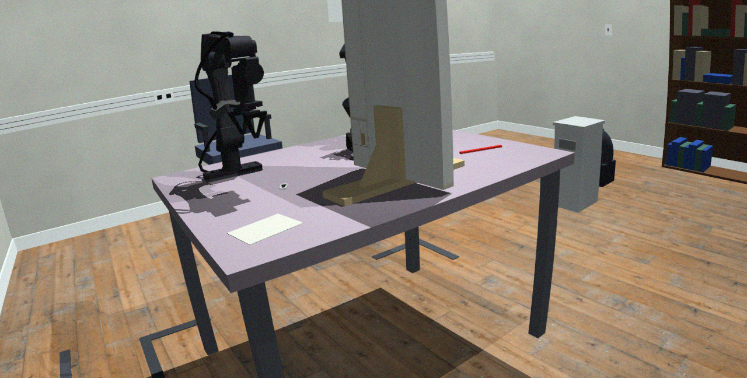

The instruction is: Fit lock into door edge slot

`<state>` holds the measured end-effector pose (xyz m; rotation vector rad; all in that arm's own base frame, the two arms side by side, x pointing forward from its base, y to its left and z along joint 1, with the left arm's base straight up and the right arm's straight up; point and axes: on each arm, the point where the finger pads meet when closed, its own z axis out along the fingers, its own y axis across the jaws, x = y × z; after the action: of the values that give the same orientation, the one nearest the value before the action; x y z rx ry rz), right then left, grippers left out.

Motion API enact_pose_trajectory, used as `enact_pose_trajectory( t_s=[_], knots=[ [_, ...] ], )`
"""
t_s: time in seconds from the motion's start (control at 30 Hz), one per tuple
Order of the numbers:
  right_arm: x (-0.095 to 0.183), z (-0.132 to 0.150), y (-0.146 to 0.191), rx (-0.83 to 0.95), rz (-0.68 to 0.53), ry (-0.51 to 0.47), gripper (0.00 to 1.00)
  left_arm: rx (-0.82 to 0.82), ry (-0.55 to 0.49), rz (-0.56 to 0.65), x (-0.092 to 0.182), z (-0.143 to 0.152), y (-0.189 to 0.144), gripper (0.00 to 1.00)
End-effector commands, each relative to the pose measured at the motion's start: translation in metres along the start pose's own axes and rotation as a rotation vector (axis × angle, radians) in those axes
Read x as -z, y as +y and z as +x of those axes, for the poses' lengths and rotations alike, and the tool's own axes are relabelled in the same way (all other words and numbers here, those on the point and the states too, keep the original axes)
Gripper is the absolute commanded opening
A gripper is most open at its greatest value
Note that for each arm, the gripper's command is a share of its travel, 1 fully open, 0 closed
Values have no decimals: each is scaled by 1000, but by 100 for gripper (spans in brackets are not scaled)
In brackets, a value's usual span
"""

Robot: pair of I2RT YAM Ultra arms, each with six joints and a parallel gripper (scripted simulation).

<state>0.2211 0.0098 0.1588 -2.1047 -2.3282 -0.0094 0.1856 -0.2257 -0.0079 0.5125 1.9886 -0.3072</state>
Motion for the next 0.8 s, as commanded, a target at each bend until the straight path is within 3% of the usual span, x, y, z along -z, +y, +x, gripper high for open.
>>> enact_pose_trajectory(
  t_s=[0.0, 0.77],
  knots=[
    [3, 0, -1, 0, -3, -7, 100, 8, -9, 1, 0, -3, -1, 100],
    [3, 0, -1, 0, -3, -7, 100, 8, -9, 2, 4, -26, -7, 100]
  ],
)
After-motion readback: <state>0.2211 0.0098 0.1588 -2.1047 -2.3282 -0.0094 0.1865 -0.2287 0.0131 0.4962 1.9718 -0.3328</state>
